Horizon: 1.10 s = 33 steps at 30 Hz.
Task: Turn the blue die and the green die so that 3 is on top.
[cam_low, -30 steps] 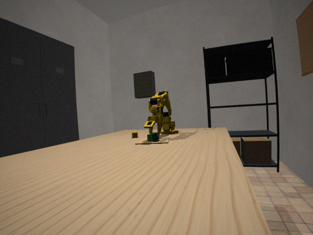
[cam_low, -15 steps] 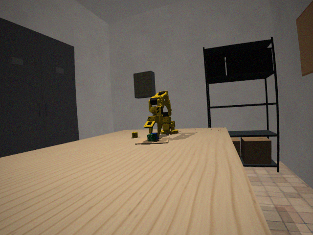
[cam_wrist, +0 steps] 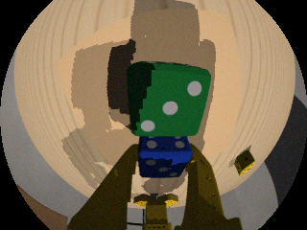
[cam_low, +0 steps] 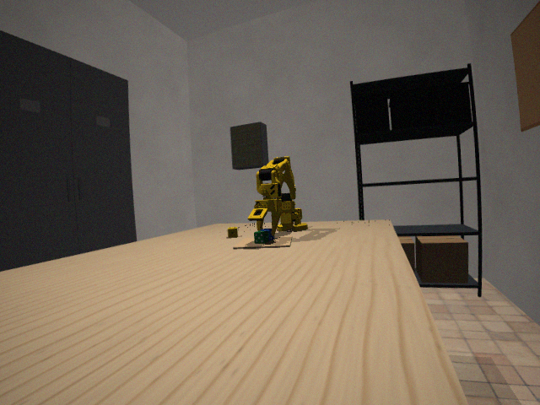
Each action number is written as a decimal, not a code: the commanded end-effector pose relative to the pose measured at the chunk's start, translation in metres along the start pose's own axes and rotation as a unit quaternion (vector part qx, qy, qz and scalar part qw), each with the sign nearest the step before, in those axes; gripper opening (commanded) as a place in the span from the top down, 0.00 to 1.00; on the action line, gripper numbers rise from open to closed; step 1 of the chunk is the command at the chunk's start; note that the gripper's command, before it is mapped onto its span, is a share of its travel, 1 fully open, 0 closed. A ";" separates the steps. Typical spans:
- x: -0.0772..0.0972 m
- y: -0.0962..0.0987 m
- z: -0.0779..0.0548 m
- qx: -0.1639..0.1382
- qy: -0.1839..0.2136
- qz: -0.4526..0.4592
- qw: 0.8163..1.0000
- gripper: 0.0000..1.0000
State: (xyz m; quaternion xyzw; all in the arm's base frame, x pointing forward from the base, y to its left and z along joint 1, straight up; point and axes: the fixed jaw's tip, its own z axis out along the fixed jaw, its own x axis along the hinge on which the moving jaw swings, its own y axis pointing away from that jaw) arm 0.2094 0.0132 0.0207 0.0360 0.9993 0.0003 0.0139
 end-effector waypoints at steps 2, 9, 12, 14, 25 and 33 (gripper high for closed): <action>-0.004 -0.001 -0.004 -0.002 -0.015 0.001 1.000 0.77; -0.004 -0.001 -0.004 -0.002 -0.015 0.001 1.000 0.71; -0.004 -0.001 -0.004 -0.002 -0.015 0.001 1.000 0.68; -0.004 -0.001 -0.004 -0.002 -0.015 0.001 1.000 0.67; -0.004 -0.001 -0.004 -0.002 -0.015 0.001 1.000 0.64; -0.006 -0.001 -0.013 -0.002 -0.015 0.001 1.000 0.64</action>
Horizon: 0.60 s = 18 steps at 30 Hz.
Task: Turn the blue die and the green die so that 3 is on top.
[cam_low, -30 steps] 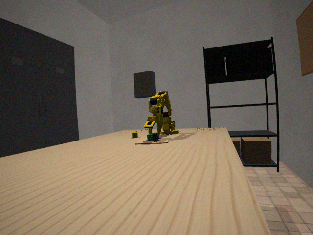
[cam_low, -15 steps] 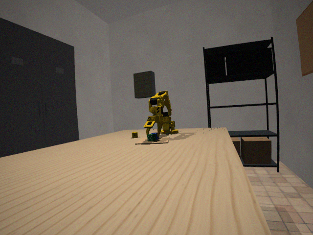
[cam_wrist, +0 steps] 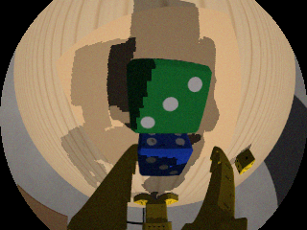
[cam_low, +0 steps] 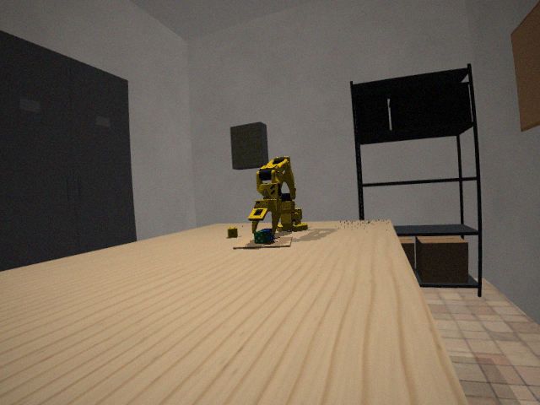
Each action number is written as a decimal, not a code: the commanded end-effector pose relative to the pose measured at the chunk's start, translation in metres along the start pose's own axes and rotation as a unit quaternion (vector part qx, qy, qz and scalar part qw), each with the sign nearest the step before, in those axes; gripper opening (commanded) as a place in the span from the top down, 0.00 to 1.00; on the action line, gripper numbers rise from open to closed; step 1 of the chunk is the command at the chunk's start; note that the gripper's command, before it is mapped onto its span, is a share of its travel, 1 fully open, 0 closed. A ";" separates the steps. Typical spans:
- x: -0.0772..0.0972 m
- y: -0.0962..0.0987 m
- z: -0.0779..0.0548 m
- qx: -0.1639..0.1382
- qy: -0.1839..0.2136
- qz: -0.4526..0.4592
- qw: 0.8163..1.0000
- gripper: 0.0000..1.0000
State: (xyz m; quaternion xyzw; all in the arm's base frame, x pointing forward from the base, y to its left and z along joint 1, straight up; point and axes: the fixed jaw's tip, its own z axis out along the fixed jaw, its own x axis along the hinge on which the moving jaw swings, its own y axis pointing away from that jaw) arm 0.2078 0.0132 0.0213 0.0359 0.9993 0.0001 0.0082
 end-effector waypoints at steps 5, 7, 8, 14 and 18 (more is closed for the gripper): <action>-0.008 -0.001 -0.029 -0.002 -0.021 0.001 1.000 0.64; -0.008 -0.001 -0.033 -0.002 -0.021 0.001 1.000 0.64; -0.008 -0.001 -0.033 -0.002 -0.021 0.001 1.000 0.64; -0.006 -0.001 -0.053 -0.002 -0.021 0.001 1.000 0.64; -0.004 -0.001 -0.061 -0.002 -0.021 0.001 1.000 0.64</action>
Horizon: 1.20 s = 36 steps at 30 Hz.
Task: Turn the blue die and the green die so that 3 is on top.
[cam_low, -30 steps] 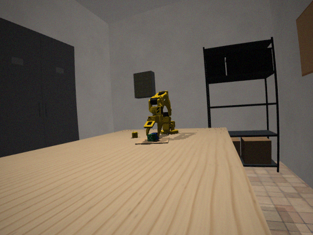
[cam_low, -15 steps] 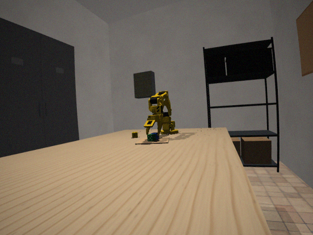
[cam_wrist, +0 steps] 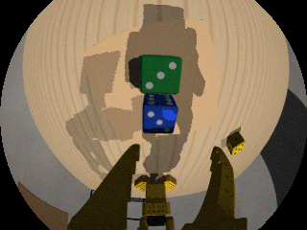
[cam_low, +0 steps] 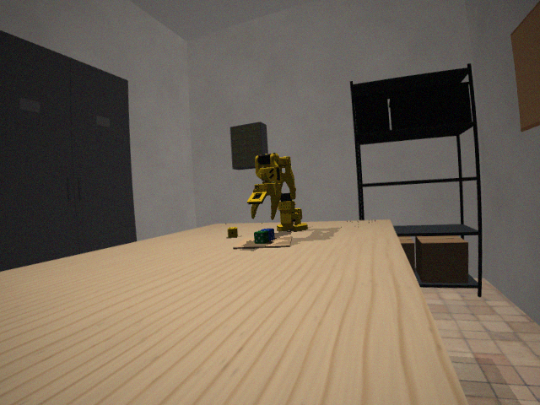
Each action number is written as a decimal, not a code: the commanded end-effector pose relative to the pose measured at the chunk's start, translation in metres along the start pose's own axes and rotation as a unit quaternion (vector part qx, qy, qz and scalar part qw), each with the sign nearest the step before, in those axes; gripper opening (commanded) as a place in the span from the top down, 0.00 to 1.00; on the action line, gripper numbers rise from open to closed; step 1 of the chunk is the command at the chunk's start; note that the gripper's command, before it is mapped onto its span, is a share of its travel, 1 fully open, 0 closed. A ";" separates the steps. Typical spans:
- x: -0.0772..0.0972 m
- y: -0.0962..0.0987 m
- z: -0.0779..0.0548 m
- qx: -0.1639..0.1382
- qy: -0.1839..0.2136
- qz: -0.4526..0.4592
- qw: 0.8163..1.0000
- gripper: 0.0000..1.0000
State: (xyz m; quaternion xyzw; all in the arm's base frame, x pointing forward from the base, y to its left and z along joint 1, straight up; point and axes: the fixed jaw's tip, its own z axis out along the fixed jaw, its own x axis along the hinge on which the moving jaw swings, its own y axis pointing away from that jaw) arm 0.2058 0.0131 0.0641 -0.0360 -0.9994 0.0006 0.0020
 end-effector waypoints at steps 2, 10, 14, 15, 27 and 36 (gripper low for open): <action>-0.005 -0.001 -0.020 -0.003 -0.031 0.001 1.000 0.64; -0.005 -0.001 -0.020 -0.003 -0.031 0.001 1.000 0.64; -0.005 -0.001 -0.020 -0.003 -0.031 0.001 1.000 0.64; -0.005 -0.001 -0.020 -0.003 -0.031 0.001 1.000 0.64; -0.004 -0.001 -0.021 -0.003 -0.032 0.001 0.999 0.64; 0.009 -0.007 -0.037 -0.004 -0.065 -0.009 0.998 0.64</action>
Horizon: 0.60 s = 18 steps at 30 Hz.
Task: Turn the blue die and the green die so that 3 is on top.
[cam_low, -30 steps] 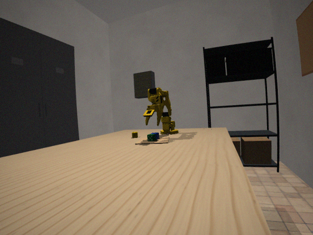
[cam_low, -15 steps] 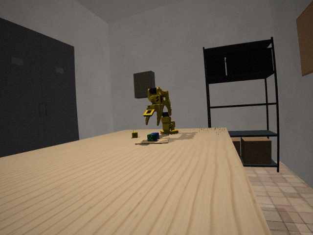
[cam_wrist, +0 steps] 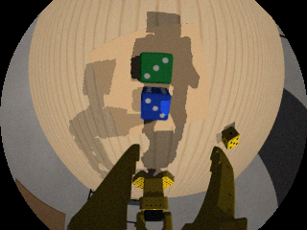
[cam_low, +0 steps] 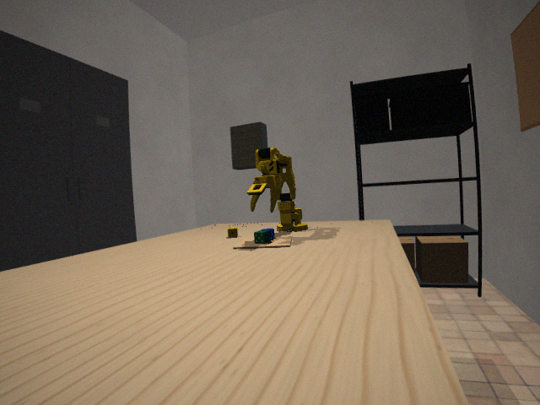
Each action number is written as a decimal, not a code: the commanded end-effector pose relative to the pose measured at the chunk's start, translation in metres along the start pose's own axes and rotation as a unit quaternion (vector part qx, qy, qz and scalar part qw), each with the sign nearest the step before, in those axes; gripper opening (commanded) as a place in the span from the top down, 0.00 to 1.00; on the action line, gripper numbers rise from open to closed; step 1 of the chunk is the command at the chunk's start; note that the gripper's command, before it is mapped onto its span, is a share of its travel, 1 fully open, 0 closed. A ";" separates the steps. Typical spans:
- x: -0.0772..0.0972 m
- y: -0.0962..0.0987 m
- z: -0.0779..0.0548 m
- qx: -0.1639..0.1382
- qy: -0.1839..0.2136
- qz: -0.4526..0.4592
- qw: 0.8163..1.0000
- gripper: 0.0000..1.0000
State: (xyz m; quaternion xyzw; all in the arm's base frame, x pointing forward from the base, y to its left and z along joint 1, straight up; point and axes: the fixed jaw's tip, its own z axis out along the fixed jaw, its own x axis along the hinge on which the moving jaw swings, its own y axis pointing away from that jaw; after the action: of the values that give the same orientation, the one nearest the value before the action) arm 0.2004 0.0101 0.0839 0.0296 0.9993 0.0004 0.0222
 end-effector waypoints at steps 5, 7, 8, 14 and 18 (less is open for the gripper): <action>0.011 -0.006 -0.025 -0.002 -0.060 -0.009 0.998 0.64; 0.017 -0.008 -0.030 -0.001 -0.073 -0.013 0.997 0.64; 0.019 -0.009 -0.032 -0.001 -0.079 -0.015 0.997 0.64; 0.032 -0.013 -0.039 0.003 -0.107 -0.023 0.994 0.64; 0.035 -0.014 -0.041 0.003 -0.112 -0.025 0.993 0.64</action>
State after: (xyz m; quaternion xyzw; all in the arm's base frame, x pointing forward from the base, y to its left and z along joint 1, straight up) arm 0.1651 0.0003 0.1157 0.0046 0.9935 -0.0050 0.1133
